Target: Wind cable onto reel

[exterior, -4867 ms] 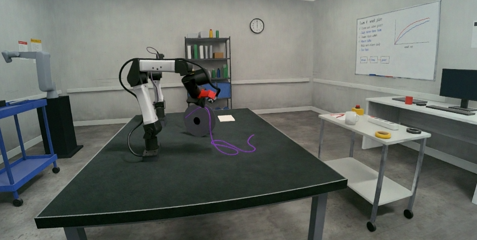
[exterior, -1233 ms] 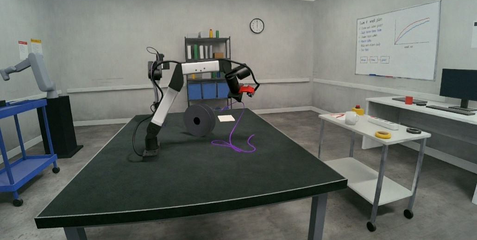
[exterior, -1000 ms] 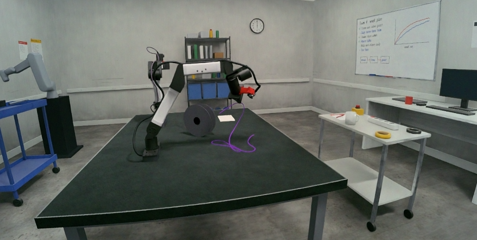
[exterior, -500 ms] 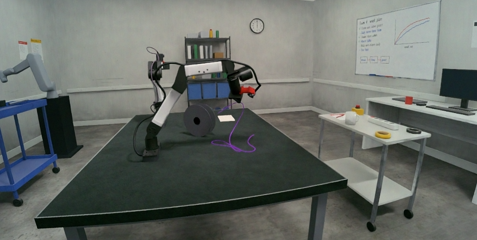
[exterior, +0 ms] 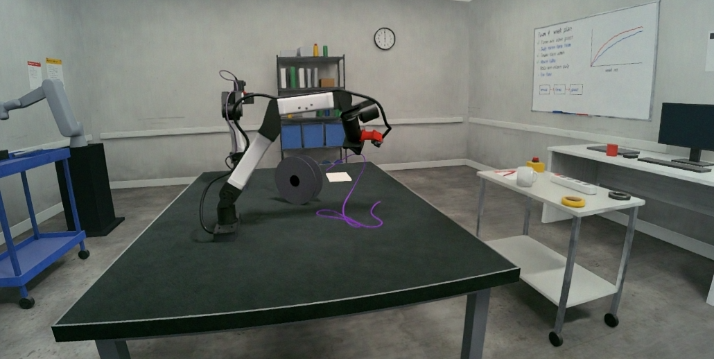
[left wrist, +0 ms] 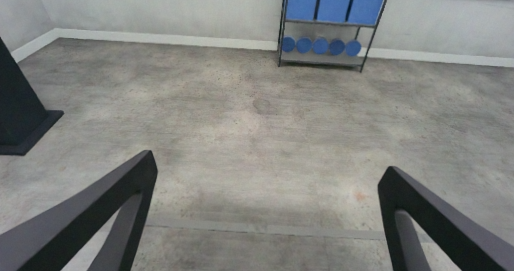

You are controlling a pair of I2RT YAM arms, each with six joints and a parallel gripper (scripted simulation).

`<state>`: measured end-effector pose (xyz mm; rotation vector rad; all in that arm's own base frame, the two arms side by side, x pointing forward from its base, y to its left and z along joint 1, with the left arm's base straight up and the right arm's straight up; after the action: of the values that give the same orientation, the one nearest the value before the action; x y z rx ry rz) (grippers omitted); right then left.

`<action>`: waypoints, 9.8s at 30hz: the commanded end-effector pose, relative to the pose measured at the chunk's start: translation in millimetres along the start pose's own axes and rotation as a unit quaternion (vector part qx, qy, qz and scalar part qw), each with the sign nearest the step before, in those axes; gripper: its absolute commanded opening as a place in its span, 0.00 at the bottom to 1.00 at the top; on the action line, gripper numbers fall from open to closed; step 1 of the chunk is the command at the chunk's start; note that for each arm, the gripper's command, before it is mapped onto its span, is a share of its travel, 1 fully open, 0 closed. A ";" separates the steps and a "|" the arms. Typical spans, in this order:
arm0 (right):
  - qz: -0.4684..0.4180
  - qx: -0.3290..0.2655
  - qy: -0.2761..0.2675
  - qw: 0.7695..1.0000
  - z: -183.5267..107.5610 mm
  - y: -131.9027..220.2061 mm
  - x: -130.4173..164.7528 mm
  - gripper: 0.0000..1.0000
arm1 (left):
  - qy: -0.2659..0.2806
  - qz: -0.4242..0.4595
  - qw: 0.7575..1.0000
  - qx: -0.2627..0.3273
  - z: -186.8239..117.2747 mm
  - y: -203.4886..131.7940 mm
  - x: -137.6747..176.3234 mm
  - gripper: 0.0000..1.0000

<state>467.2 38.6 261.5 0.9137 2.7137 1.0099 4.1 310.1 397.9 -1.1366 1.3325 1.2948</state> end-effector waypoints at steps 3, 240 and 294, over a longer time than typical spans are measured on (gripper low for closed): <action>-0.004 -0.001 0.007 1.000 4.7 4.0 -1.6 0.00 | 0.004 -0.004 1.000 -0.005 2.3 0.4 5.3 1.00; -0.007 -0.006 -0.003 1.000 -4.2 8.9 7.5 0.00 | -0.008 0.241 0.439 0.866 -565.4 -235.9 172.4 0.75; -0.012 -0.010 -0.010 1.000 2.3 9.9 111.0 0.00 | -0.007 0.244 0.439 0.864 -570.1 -235.0 178.0 0.75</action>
<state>388.8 102.4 260.3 0.9297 2.7518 0.9915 204.9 -266.7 200.7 0.8193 1.9610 -0.2947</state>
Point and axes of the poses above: on each arm, the point where the finger pads meet when closed, its own z axis out along the fingers, its own y axis across the jaws, x = y × z, the point moved 7 cm from there along -z, back along the fingers, and after that the axes turned 8 degrees about z, right-handed, at the moved point
